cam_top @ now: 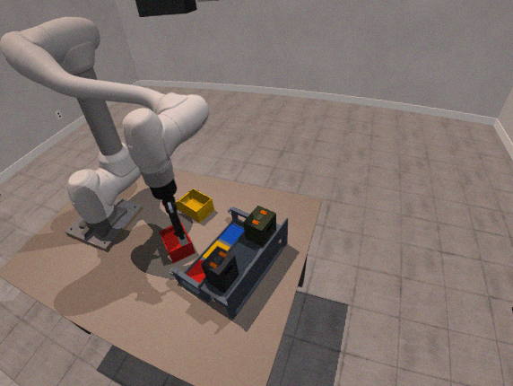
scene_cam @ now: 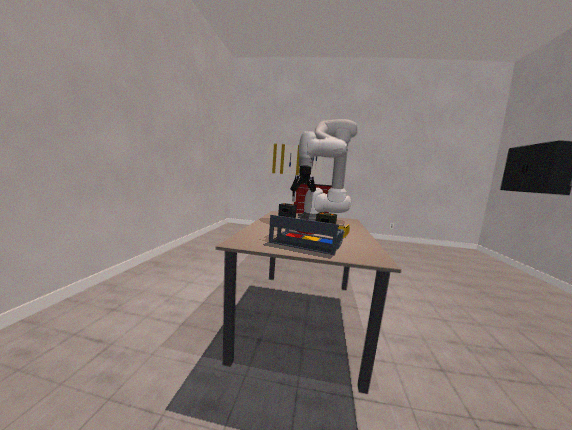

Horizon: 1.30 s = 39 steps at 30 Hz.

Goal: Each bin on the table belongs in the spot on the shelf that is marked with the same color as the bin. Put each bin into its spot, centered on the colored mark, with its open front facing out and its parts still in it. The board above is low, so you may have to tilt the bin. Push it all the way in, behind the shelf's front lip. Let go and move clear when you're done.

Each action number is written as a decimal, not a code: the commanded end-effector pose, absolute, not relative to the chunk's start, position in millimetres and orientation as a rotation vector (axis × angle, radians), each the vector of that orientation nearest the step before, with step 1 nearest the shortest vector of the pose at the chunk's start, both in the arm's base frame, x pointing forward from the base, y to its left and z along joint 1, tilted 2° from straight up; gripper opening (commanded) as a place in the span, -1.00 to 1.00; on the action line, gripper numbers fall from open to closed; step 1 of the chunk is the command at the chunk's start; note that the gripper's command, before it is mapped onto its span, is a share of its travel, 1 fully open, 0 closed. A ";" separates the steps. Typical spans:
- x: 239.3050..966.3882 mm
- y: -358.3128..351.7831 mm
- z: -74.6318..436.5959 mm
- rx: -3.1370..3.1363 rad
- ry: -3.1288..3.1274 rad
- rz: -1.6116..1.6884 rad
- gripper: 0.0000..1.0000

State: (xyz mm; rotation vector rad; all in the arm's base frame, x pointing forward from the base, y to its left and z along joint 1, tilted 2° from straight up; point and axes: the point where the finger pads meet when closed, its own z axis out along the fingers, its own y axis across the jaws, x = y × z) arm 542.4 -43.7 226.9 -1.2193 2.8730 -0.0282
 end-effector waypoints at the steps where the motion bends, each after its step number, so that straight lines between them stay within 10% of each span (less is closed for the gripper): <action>1: 542.4 -43.7 227.0 -1.219 2.873 -0.028 1.00; 39: 523.6 -16.2 214.7 -1.787 2.564 -0.035 1.00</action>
